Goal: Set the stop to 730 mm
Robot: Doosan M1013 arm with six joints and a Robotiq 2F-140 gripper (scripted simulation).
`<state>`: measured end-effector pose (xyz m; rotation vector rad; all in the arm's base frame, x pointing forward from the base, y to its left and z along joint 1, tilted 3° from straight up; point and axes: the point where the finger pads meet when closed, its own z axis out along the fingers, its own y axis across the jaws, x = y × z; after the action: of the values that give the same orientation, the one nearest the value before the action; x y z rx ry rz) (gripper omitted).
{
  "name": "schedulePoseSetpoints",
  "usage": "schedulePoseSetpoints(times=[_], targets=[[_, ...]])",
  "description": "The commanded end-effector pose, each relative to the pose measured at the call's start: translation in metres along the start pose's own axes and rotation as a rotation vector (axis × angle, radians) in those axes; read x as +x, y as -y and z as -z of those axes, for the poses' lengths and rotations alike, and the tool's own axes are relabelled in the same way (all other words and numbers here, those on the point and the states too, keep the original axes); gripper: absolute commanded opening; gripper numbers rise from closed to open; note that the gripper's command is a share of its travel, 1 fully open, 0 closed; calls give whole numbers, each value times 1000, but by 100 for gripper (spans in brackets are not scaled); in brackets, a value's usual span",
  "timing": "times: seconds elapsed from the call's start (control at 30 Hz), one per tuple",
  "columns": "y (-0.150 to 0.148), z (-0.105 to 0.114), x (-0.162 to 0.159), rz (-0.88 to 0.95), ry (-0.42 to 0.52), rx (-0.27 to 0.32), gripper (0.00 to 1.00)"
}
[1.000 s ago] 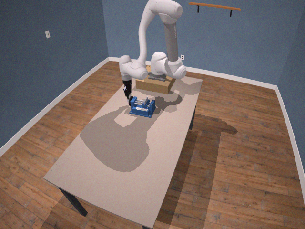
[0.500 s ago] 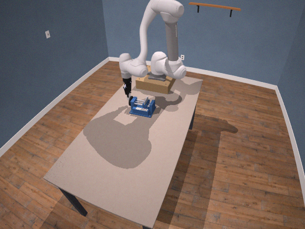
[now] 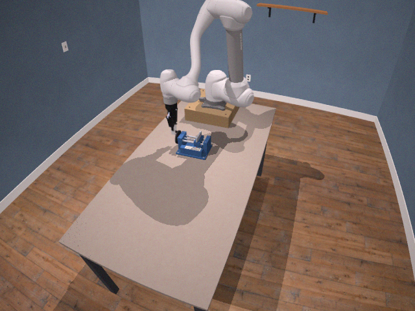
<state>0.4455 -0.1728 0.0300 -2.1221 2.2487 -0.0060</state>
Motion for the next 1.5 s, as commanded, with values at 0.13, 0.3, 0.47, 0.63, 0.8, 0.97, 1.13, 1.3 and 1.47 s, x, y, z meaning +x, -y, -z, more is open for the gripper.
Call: schedulePoseSetpoints(times=[0.13, 0.3, 0.47, 0.63, 0.8, 0.97, 1.13, 1.3, 1.47], targets=[[19, 2, 0, 0, 0, 4, 4], [29, -1, 0, 0, 0, 4, 4], [35, -5, 0, 0, 0, 4, 4], [40, -11, 0, 0, 0, 4, 4], [44, -19, 0, 0, 0, 4, 4], [46, -30, 0, 0, 0, 4, 4], [45, -37, 0, 0, 0, 4, 4], [38, -51, 0, 0, 0, 4, 4], [25, -60, 0, 0, 0, 4, 4]])
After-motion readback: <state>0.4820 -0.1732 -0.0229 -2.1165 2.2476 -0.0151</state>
